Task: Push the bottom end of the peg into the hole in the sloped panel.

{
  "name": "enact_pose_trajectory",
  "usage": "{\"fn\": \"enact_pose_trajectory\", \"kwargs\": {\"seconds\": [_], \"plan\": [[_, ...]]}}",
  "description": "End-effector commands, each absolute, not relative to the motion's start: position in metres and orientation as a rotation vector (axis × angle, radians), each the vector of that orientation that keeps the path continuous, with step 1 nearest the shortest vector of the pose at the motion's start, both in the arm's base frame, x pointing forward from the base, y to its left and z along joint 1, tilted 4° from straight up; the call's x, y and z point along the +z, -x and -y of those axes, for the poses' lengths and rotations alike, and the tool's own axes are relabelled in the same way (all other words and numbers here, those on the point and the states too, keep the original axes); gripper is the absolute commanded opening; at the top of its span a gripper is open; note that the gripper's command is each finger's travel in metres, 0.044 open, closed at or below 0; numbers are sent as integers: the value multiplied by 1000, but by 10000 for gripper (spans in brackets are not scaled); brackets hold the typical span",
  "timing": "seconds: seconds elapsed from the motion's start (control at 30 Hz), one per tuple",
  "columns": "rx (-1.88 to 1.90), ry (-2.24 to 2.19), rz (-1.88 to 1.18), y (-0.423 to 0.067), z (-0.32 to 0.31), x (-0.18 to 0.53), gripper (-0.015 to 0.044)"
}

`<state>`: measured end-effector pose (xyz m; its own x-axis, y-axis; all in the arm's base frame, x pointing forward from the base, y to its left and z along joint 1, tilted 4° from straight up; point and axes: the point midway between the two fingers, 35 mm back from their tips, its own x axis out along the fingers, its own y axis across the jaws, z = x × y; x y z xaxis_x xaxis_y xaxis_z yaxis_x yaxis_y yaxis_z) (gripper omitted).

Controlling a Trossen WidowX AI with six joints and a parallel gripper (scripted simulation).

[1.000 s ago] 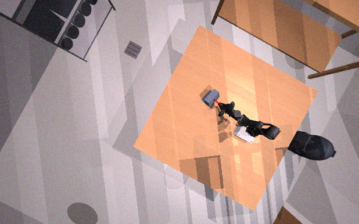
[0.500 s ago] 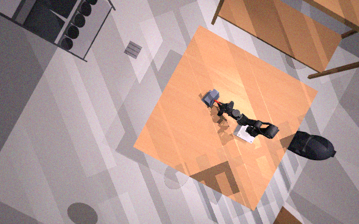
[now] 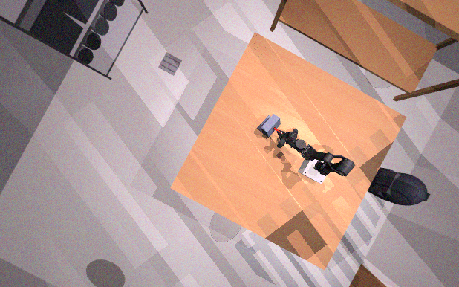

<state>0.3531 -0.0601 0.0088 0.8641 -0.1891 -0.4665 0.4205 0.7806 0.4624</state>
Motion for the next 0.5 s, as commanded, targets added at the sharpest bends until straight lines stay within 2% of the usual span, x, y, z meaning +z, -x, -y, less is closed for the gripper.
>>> {"fn": "enact_pose_trajectory", "kwargs": {"seconds": [0.0,0.47], "plan": [[-335,-588,-411,-356,60,9,0],[-335,-588,-411,-363,61,5,0]]}}
